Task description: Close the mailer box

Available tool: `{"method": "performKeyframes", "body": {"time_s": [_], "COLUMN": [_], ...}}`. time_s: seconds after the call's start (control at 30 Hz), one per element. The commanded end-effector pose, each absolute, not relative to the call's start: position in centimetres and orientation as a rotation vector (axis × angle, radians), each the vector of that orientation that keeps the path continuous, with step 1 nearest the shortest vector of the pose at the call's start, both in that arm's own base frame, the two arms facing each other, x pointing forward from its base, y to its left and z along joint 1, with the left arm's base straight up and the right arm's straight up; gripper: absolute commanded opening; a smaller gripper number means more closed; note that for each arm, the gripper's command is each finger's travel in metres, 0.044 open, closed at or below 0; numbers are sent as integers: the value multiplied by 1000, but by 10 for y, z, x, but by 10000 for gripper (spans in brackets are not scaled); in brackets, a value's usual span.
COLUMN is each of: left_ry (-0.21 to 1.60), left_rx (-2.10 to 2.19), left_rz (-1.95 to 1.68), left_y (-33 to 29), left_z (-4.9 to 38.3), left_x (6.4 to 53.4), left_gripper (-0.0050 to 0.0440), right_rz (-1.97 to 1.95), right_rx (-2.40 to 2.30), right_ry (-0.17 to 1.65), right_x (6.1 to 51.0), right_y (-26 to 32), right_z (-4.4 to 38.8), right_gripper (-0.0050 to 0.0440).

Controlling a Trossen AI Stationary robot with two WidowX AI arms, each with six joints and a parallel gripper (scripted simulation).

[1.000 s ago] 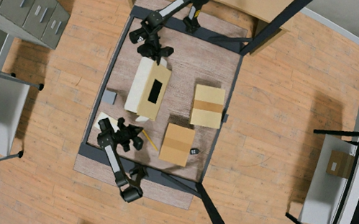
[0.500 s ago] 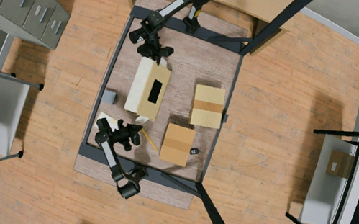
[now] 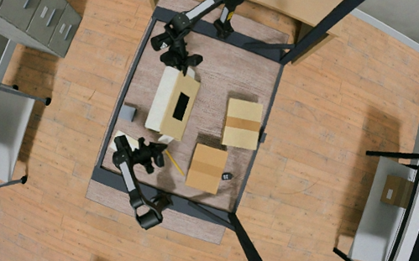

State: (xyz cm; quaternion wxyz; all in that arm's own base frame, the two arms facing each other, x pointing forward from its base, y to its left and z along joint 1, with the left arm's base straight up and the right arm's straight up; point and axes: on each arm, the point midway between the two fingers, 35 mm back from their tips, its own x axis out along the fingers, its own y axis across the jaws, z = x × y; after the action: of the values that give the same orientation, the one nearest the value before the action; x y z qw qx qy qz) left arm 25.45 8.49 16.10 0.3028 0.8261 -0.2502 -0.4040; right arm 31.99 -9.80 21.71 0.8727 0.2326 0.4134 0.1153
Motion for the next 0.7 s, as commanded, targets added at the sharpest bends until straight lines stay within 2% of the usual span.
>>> {"method": "performKeyframes", "body": {"time_s": [0.0,0.67], "left_ry": [-659,-662], "left_rx": [2225,2219], "left_rz": [-1057,-1058], "left_y": [93,99], "left_z": [165,161], "left_x": [258,267], "left_gripper": [-50,-50], "right_rz": [241,241], "right_rx": [464,464], "right_ry": [839,839], "right_x": [320,320], "right_y": [-98,-98], "right_z": [226,226], "right_gripper": [-50,-50]}}
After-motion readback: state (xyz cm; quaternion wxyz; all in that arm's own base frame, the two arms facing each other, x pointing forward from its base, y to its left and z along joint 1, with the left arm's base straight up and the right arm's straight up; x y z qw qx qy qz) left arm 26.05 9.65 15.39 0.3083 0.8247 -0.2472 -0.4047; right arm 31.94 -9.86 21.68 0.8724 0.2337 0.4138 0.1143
